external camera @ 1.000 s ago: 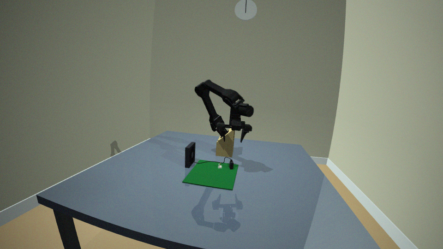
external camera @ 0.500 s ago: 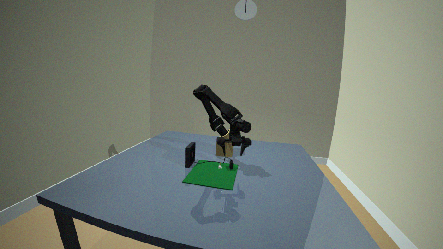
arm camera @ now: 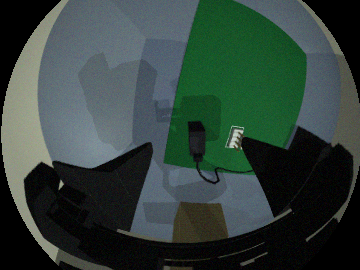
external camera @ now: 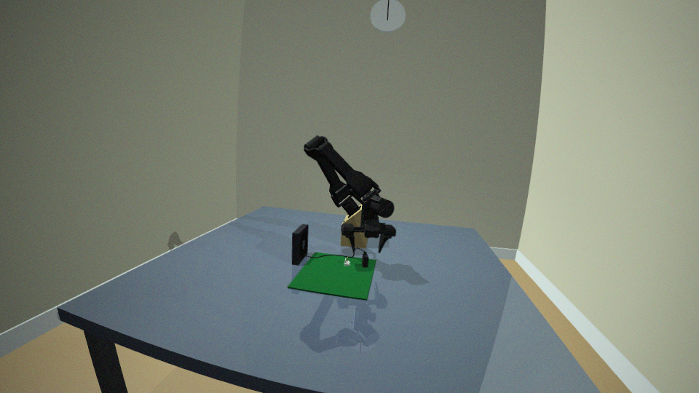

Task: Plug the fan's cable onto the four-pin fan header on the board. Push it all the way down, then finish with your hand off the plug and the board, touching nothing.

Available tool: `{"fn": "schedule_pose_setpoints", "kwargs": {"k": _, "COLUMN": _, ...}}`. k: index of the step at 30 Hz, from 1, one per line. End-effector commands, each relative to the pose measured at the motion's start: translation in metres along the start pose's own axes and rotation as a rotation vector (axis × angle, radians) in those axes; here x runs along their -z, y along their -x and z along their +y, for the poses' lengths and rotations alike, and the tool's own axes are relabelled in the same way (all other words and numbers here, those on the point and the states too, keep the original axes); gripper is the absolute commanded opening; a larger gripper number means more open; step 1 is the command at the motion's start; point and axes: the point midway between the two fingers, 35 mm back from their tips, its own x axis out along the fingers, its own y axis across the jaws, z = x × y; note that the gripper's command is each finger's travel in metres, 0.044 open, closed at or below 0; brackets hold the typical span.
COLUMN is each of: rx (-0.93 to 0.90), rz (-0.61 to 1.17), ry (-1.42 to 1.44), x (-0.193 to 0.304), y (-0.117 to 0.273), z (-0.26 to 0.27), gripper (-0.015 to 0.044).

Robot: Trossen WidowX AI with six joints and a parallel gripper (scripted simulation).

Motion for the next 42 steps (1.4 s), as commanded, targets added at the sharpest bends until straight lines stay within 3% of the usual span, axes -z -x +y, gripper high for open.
{"fn": "schedule_pose_setpoints", "kwargs": {"k": 1, "rx": 0.004, "rz": 0.001, "ry": 0.004, "x": 0.001, "y": -0.008, "z": 0.000, "gripper": 0.0440}}
{"fn": "schedule_pose_setpoints", "kwargs": {"k": 27, "rx": 0.007, "rz": 0.002, "ry": 0.004, "x": 0.002, "y": -0.045, "z": -0.001, "gripper": 0.0440}}
{"fn": "schedule_pose_setpoints", "kwargs": {"k": 42, "rx": 0.003, "rz": 0.003, "ry": 0.001, "x": 0.001, "y": -0.042, "z": -0.001, "gripper": 0.0046}}
